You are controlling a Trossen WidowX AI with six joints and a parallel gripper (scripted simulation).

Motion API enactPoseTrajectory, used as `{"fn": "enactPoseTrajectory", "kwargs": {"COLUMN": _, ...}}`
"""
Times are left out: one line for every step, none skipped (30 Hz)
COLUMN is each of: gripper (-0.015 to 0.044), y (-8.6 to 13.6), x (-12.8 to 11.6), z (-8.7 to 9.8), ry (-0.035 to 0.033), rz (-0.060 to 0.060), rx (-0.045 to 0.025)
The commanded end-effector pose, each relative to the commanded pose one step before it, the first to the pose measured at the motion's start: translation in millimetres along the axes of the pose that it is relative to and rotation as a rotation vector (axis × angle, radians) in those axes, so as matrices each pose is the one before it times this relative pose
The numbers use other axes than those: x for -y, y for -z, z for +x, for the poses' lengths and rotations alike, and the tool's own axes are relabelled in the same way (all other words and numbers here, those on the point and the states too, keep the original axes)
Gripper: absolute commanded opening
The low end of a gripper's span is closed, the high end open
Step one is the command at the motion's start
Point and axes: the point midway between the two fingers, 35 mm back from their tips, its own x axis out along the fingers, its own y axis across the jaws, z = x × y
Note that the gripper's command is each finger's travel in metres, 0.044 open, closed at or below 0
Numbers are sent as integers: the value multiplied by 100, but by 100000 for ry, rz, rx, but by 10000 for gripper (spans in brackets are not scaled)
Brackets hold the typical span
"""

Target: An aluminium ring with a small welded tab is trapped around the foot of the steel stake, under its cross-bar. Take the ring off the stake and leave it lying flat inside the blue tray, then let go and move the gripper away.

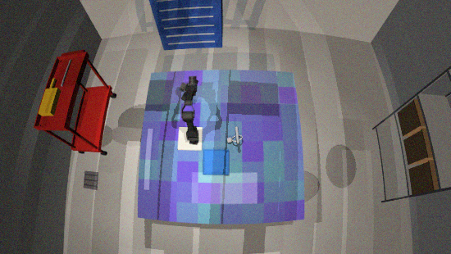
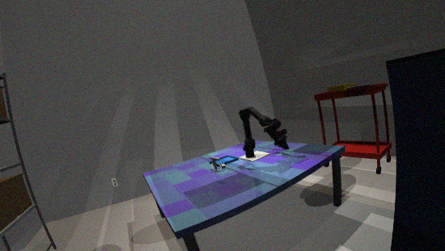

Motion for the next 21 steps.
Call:
{"fn": "enactPoseTrajectory", "kwargs": {"gripper": 200, "y": 3253, "x": 974, "z": -1426, "ry": 4956, "rz": 13105, "rx": -4918}}
{"fn": "enactPoseTrajectory", "kwargs": {"gripper": 200, "y": 709, "x": 313, "z": -298, "ry": 1214, "rz": 3050, "rx": -989}}
{"fn": "enactPoseTrajectory", "kwargs": {"gripper": 200, "y": 704, "x": 320, "z": -293, "ry": 1223, "rz": 3053, "rx": -975}}
{"fn": "enactPoseTrajectory", "kwargs": {"gripper": 200, "y": 698, "x": 327, "z": -288, "ry": 1231, "rz": 3055, "rx": -961}}
{"fn": "enactPoseTrajectory", "kwargs": {"gripper": 200, "y": 692, "x": 334, "z": -284, "ry": 1239, "rz": 3057, "rx": -947}}
{"fn": "enactPoseTrajectory", "kwargs": {"gripper": 200, "y": 686, "x": 340, "z": -279, "ry": 1246, "rz": 3059, "rx": -933}}
{"fn": "enactPoseTrajectory", "kwargs": {"gripper": 200, "y": 680, "x": 347, "z": -275, "ry": 1254, "rz": 3061, "rx": -919}}
{"fn": "enactPoseTrajectory", "kwargs": {"gripper": 200, "y": 674, "x": 354, "z": -270, "ry": 1261, "rz": 3063, "rx": -905}}
{"fn": "enactPoseTrajectory", "kwargs": {"gripper": 200, "y": 668, "x": 360, "z": -266, "ry": 1269, "rz": 3065, "rx": -891}}
{"fn": "enactPoseTrajectory", "kwargs": {"gripper": 200, "y": 662, "x": 366, "z": -261, "ry": 1276, "rz": 3067, "rx": -877}}
{"fn": "enactPoseTrajectory", "kwargs": {"gripper": 200, "y": 656, "x": 372, "z": -257, "ry": 1283, "rz": 3069, "rx": -862}}
{"fn": "enactPoseTrajectory", "kwargs": {"gripper": 200, "y": 649, "x": 378, "z": -252, "ry": 1290, "rz": 3071, "rx": -848}}
{"fn": "enactPoseTrajectory", "kwargs": {"gripper": 200, "y": 643, "x": 384, "z": -248, "ry": 1296, "rz": 3073, "rx": -834}}
{"fn": "enactPoseTrajectory", "kwargs": {"gripper": 200, "y": 637, "x": 390, "z": -244, "ry": 1303, "rz": 3075, "rx": -819}}
{"fn": "enactPoseTrajectory", "kwargs": {"gripper": 200, "y": 630, "x": 396, "z": -239, "ry": 1309, "rz": 3076, "rx": -805}}
{"fn": "enactPoseTrajectory", "kwargs": {"gripper": 200, "y": 623, "x": 401, "z": -235, "ry": 1315, "rz": 3078, "rx": -791}}
{"fn": "enactPoseTrajectory", "kwargs": {"gripper": 200, "y": 617, "x": 407, "z": -231, "ry": 1322, "rz": 3080, "rx": -776}}
{"fn": "enactPoseTrajectory", "kwargs": {"gripper": 200, "y": 610, "x": 412, "z": -226, "ry": 1328, "rz": 3082, "rx": -762}}
{"fn": "enactPoseTrajectory", "kwargs": {"gripper": 200, "y": 603, "x": 418, "z": -222, "ry": 1333, "rz": 3084, "rx": -748}}
{"fn": "enactPoseTrajectory", "kwargs": {"gripper": 200, "y": 597, "x": 423, "z": -218, "ry": 1339, "rz": 3085, "rx": -733}}
{"fn": "enactPoseTrajectory", "kwargs": {"gripper": 200, "y": 590, "x": 428, "z": -213, "ry": 1344, "rz": 3087, "rx": -719}}
